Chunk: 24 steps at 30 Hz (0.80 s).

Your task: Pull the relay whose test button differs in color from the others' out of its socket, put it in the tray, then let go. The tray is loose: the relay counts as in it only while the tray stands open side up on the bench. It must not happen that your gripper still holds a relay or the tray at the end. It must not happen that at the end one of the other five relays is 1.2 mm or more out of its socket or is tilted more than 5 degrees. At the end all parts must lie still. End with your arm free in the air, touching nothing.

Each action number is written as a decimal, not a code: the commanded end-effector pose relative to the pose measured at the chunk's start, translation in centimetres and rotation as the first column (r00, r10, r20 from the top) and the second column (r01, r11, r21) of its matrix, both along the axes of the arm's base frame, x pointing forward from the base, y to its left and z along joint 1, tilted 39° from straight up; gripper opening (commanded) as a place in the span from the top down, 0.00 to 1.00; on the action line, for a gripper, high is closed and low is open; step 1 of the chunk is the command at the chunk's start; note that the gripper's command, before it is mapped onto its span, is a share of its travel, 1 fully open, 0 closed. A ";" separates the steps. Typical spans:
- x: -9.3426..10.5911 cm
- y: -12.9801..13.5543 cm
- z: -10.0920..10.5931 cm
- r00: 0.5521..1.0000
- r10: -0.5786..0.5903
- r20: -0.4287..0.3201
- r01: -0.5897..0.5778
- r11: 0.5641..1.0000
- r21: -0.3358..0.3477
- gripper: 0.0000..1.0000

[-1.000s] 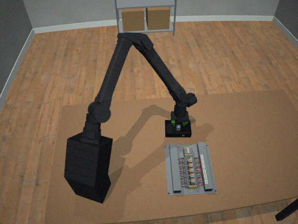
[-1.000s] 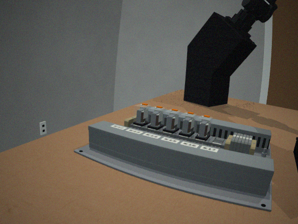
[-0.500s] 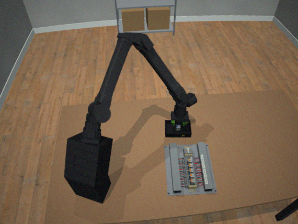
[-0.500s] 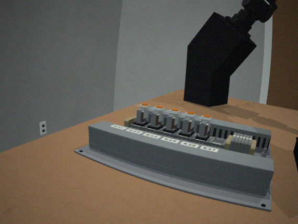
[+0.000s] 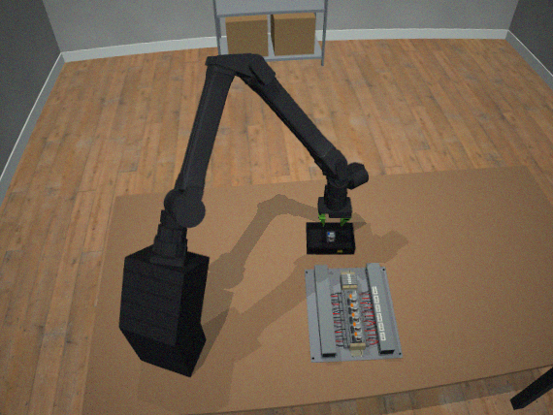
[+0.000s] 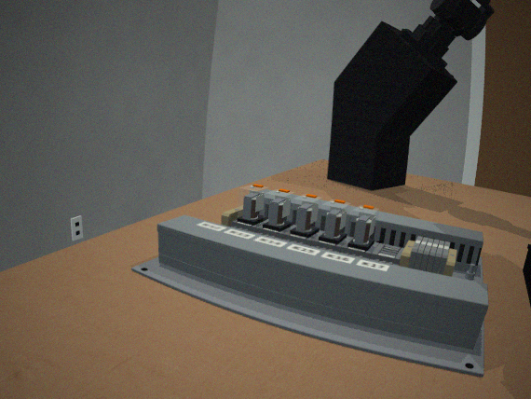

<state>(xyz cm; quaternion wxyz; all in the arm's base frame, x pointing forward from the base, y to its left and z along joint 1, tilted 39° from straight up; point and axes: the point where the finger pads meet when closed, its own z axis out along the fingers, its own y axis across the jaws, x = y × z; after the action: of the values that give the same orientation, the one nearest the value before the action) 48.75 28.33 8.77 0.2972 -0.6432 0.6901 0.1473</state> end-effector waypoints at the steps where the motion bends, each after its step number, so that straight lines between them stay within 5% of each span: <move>1: 0.7 -1.6 3.9 0.999 -0.002 0.053 0.002 1.000 0.013 0.41; 9: -0.1 -2.6 5.3 0.999 0.003 0.049 -0.004 1.000 0.011 0.41; 24: -0.6 -1.6 3.5 0.999 0.025 0.024 -0.025 1.000 0.000 0.41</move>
<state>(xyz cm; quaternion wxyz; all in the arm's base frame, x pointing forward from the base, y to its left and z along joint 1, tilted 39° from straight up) 48.15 26.32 12.31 0.3033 -0.6462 0.6855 0.1432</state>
